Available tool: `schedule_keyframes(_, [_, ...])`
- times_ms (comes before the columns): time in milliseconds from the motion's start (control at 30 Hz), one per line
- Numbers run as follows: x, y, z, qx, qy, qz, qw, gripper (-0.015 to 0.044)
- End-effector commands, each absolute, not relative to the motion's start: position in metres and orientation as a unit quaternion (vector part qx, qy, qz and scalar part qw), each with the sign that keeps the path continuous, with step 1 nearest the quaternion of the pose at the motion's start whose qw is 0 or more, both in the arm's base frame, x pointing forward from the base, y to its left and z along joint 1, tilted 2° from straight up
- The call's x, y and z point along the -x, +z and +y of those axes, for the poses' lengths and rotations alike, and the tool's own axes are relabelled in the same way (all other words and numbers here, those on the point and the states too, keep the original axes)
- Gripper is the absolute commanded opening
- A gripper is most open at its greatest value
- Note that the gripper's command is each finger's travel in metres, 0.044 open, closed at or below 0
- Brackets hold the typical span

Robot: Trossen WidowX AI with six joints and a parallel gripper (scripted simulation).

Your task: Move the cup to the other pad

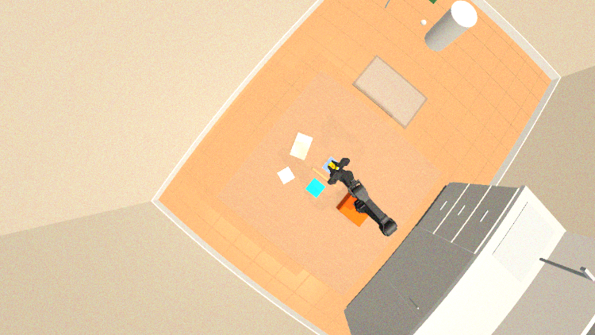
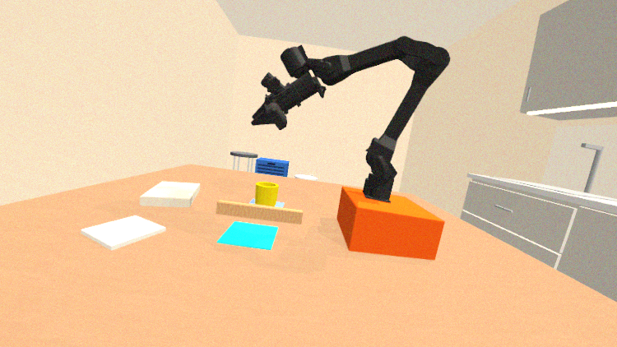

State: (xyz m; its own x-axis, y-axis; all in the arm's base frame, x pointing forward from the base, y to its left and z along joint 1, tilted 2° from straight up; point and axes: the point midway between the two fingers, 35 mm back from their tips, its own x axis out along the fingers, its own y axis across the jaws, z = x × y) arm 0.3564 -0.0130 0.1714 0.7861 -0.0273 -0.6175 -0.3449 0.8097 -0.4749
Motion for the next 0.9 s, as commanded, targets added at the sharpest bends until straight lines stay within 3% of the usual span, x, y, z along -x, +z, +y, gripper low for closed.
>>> schedule_keyframes(0, [-0.341, 0.094, -0.028, 0.405, 0.226, 0.468, 0.752, 0.0167])
schedule_keyframes(267, [-0.297, 0.029, -0.039, 0.439, 0.44, 0.557, 0.55, 0.0167])
schedule_keyframes(867, [-0.296, 0.022, -0.036, 0.438, 0.445, 0.558, 0.546, 0.0167])
